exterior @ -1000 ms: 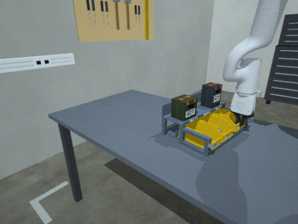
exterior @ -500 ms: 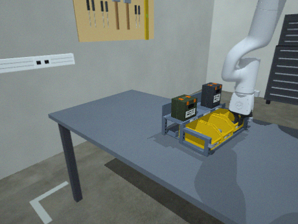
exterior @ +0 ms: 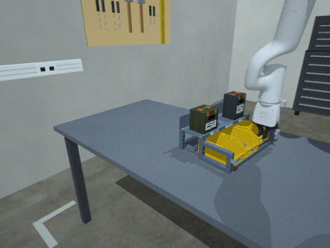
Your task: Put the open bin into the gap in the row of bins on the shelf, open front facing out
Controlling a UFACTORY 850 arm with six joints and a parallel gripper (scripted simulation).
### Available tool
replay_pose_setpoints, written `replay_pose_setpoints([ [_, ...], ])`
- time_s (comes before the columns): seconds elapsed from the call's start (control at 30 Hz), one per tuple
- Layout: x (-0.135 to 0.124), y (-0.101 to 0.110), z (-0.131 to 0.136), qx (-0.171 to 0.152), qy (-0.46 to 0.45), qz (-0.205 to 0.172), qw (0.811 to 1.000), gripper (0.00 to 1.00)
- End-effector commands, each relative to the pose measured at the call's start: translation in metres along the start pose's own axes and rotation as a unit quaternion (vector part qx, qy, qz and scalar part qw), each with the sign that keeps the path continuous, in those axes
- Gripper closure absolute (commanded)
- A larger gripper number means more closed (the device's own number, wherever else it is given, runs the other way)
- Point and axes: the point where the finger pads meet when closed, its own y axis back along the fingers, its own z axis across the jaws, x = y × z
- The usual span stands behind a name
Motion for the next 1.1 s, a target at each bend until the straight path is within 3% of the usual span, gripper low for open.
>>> replay_pose_setpoints([
  [0.0, 0.0, 0.001, -0.004, 0.001, 0.0, 0.0, 1.0, 1.0],
  [1.07, 0.0, -0.011, -0.004, 0.001, 0.0, 0.0, 1.0, 1.0],
])
